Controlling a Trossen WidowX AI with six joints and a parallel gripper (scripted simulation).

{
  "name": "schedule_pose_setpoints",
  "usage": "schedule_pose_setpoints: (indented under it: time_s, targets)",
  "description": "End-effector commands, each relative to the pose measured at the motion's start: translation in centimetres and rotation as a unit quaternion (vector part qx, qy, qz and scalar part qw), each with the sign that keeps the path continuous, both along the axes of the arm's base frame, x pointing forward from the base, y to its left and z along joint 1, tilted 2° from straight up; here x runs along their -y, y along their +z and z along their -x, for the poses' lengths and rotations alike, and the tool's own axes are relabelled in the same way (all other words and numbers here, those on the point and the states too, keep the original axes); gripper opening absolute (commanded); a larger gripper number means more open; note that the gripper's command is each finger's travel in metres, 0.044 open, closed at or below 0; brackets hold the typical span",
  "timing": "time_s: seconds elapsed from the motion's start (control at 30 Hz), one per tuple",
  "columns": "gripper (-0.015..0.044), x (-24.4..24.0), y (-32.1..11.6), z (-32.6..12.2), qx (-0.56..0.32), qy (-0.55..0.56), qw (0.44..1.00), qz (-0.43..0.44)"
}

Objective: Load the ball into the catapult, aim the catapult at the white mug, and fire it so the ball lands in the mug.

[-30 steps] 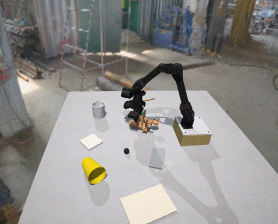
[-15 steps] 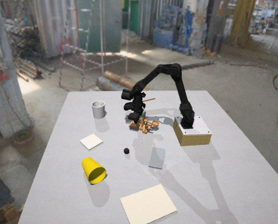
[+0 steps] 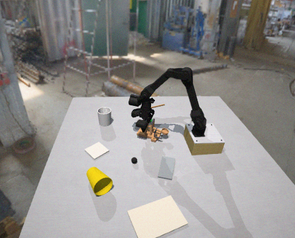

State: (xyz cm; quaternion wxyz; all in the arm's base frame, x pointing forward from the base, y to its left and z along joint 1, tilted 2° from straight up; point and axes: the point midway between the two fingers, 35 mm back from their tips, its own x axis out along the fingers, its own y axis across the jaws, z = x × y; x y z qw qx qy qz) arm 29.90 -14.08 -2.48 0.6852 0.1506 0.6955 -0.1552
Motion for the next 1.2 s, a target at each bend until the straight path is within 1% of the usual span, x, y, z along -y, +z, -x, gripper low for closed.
schedule_pose_setpoints:
  time_s: [0.0, 0.13, 0.2, 0.27, 0.3, 0.4, 0.53, 0.6, 0.7, 1.17]
  targets:
    - [0.0440, 0.1, 2.3, -0.4, 0.003, 0.000, 1.000, 0.001]
    - [0.0440, 0.0, 8.9, -0.3, 0.002, 0.000, 1.000, 0.001]
    - [0.0440, -0.1, 10.0, -0.2, 0.002, 0.000, 1.000, 0.001]
    - [0.0440, -0.1, 10.0, -0.2, 0.002, 0.000, 1.000, 0.001]
    - [0.0440, 0.1, 8.4, -0.6, 0.005, 0.002, 1.000, 0.002]
    - [0.0440, 0.1, 8.4, -0.6, 0.005, 0.002, 1.000, 0.002]
    - [0.0440, -0.1, 9.5, 0.0, 0.004, -0.003, 1.000, 0.004]
    - [0.0440, -0.1, 8.5, -0.1, 0.004, -0.003, 1.000, 0.004]
    - [0.0440, -0.1, 5.1, 0.0, 0.004, -0.003, 1.000, 0.004]
    - [0.0440, 0.0, 3.5, 0.0, 0.004, -0.003, 1.000, 0.004]
